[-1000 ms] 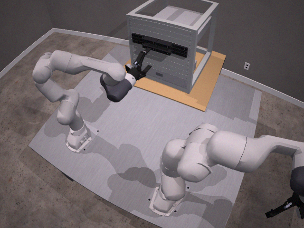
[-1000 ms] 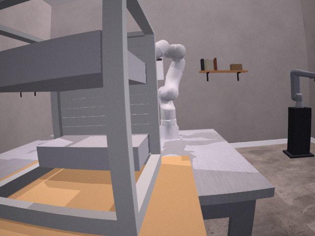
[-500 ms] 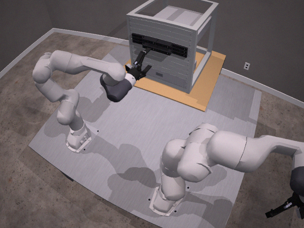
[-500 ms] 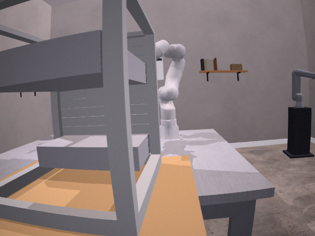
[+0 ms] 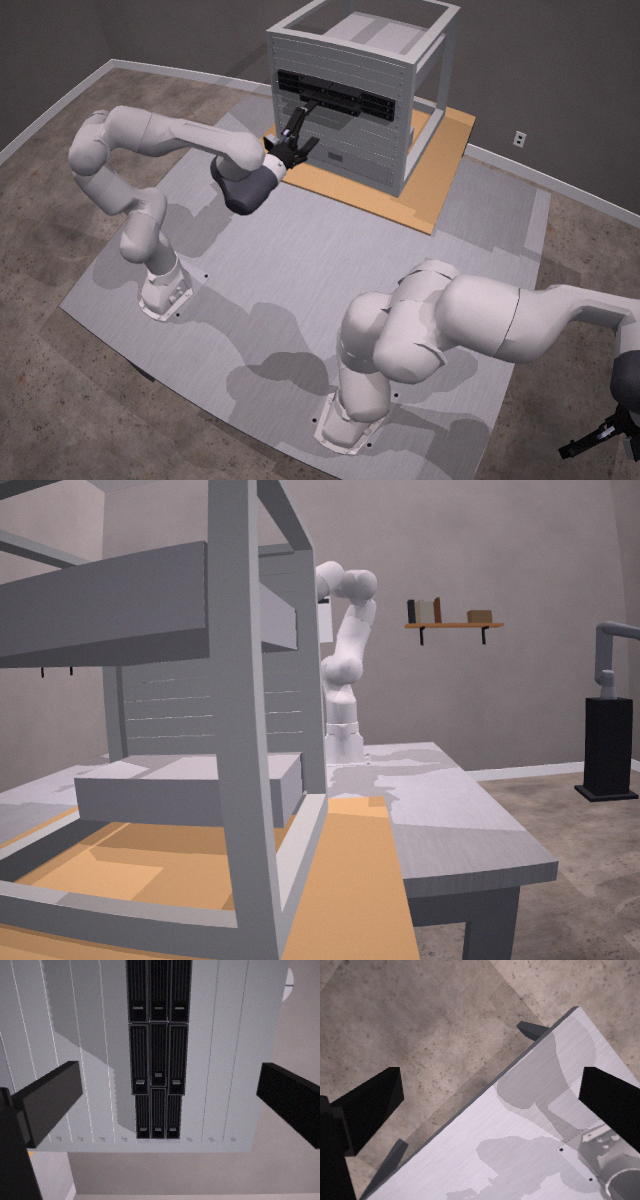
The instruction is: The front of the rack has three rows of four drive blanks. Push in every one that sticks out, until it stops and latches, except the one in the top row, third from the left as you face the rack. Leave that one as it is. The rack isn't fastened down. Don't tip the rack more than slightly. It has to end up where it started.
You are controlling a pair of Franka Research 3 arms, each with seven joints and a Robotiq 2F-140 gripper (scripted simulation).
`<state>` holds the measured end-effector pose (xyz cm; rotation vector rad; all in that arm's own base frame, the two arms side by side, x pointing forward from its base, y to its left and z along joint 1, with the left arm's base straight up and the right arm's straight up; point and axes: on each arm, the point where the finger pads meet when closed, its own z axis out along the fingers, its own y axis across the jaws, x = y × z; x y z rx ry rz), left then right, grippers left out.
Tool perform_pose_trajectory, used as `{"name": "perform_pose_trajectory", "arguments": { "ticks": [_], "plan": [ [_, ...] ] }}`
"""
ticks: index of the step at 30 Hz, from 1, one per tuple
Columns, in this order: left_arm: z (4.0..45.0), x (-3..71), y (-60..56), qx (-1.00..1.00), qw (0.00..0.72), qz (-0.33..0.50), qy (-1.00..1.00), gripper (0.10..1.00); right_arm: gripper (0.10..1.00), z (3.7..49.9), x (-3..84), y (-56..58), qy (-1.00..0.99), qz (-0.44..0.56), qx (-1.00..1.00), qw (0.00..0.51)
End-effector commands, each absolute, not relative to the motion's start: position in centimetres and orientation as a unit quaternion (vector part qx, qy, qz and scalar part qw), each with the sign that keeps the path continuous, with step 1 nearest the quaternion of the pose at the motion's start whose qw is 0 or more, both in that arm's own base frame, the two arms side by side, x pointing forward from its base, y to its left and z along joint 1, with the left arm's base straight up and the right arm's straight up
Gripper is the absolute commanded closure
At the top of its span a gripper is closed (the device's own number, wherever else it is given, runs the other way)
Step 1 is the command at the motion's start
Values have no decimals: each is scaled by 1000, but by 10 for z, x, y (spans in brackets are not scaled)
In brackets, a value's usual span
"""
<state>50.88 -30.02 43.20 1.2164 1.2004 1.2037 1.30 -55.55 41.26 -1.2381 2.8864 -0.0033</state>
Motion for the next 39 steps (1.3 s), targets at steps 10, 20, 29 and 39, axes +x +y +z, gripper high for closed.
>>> {"name": "perform_pose_trajectory", "arguments": {
  "ticks": [10,20,29,39],
  "plan": [
    [432,509,-301,503,503,497,497,999,98,413,11,-554,920,0,-392,0],
    [432,509,-301,503,503,497,497,999,98,413,11,-554,920,0,-392,0],
    [432,509,-301,503,503,497,497,999,98,413,11,-554,920,0,-392,0],
    [432,509,-301,503,503,497,497,999,98,413,11,-554,920,0,-392,0]
  ]
}}
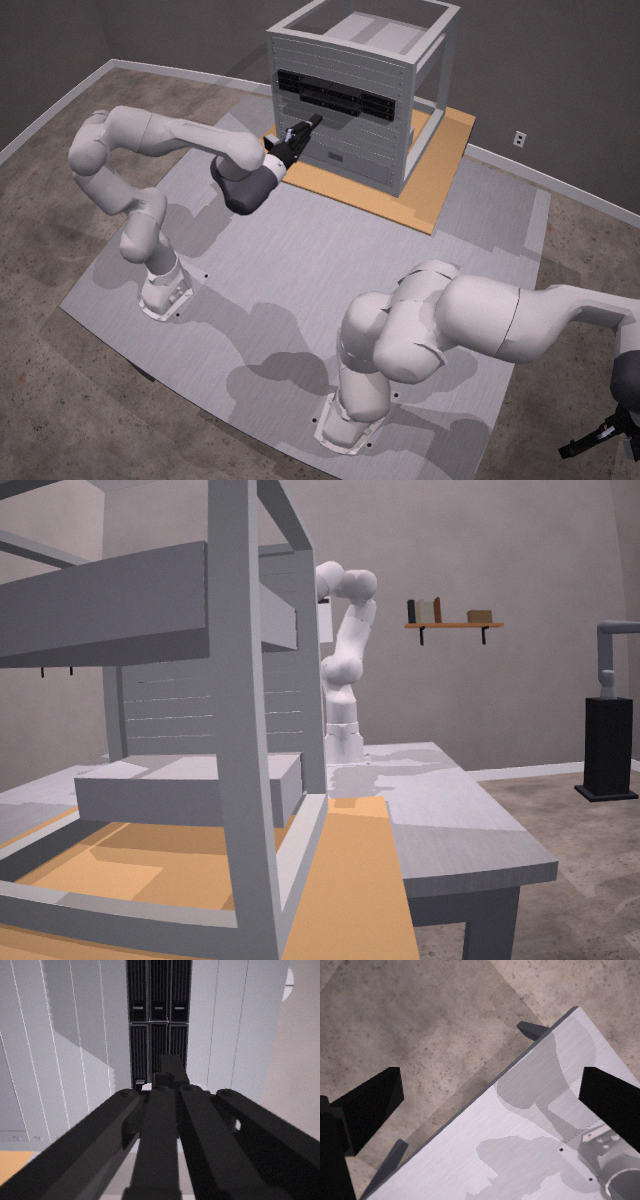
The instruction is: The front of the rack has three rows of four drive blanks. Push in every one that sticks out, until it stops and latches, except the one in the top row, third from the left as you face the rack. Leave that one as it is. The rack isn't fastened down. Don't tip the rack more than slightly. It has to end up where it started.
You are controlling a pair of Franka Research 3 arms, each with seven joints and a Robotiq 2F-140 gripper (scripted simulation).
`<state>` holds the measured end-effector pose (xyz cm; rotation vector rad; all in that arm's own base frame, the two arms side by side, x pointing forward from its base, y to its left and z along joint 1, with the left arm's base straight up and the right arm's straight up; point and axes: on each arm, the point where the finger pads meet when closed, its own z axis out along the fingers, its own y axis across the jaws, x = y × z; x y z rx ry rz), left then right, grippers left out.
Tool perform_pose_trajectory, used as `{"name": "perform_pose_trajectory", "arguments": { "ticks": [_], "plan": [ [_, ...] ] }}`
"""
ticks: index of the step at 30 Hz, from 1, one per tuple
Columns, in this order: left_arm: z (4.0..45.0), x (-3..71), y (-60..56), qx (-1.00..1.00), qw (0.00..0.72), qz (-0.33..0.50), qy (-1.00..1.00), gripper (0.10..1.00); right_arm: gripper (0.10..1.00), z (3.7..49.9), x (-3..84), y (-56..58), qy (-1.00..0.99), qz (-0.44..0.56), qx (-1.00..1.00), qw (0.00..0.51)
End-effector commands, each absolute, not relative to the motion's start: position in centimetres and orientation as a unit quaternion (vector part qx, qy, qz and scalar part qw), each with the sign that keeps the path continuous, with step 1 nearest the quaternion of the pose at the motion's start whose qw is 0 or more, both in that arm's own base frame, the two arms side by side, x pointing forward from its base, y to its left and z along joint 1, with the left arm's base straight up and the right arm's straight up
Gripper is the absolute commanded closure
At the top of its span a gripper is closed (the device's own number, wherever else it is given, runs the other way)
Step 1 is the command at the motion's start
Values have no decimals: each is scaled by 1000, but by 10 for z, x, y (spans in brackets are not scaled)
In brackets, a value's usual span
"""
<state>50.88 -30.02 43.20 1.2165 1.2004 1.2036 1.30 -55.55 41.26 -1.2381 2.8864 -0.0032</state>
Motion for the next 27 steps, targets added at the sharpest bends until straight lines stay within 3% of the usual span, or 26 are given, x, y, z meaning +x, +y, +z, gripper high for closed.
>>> {"name": "perform_pose_trajectory", "arguments": {
  "ticks": [1,27],
  "plan": [
    [432,509,-301,503,503,497,497,999,98,413,11,-554,920,0,-392,0],
    [395,575,-326,503,503,497,497,999,98,413,11,-554,920,0,-392,0]
  ]
}}
